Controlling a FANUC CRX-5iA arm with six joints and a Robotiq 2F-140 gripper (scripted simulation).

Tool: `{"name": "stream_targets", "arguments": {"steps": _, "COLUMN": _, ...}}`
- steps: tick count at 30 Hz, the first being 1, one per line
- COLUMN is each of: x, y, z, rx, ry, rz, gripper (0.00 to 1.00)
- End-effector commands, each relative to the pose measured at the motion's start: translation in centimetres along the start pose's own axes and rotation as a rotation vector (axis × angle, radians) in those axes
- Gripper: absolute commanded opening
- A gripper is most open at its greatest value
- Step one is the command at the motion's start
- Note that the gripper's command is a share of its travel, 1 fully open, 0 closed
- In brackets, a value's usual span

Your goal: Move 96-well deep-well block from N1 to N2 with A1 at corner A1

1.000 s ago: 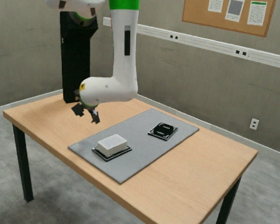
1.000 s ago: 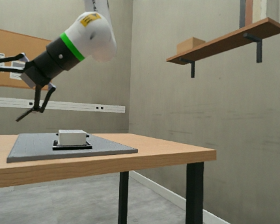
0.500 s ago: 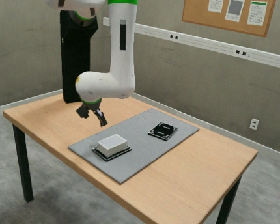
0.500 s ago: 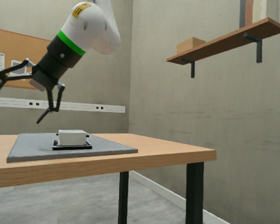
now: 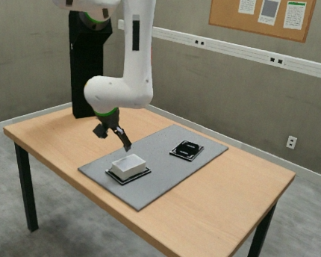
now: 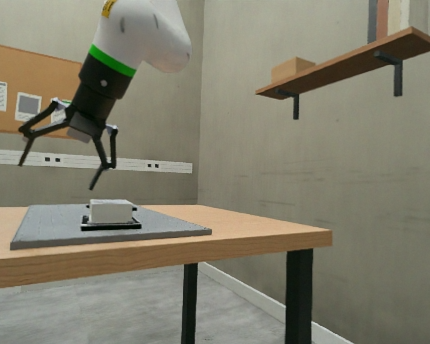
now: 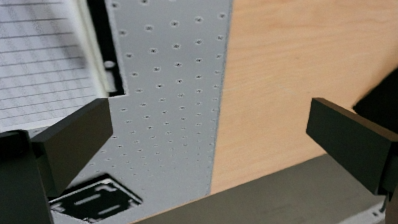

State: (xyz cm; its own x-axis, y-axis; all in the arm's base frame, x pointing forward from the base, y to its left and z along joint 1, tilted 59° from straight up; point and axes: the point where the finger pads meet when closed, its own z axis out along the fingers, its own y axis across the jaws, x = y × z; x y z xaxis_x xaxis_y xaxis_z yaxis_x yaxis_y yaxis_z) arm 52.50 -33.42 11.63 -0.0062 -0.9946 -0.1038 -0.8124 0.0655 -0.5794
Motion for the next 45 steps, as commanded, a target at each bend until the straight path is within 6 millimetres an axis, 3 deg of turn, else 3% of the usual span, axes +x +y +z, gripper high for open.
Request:
{"name": "stream_targets", "arguments": {"steps": 1, "x": 0.0, "y": -1.9, "z": -0.4, "rx": 0.083, "ry": 0.006, "rz": -0.017, "gripper": 1.0}}
{"name": "stream_targets", "arguments": {"steps": 9, "x": 0.1, "y": -5.0, "z": -1.4, "rx": 0.171, "ry": 0.023, "rz": -0.035, "gripper": 1.0}}
{"name": "stream_targets", "arguments": {"steps": 14, "x": 0.2, "y": -5.6, "z": -1.7, "rx": 0.203, "ry": 0.032, "rz": -0.04, "gripper": 1.0}}
{"name": "stream_targets", "arguments": {"steps": 26, "x": 0.9, "y": -10.1, "z": -4.0, "rx": 0.339, "ry": 0.08, "rz": -0.065, "gripper": 1.0}}
{"name": "stream_targets", "arguments": {"steps": 45, "x": 1.3, "y": -10.4, "z": -3.4, "rx": 0.339, "ry": 0.08, "rz": -0.065, "gripper": 1.0}}
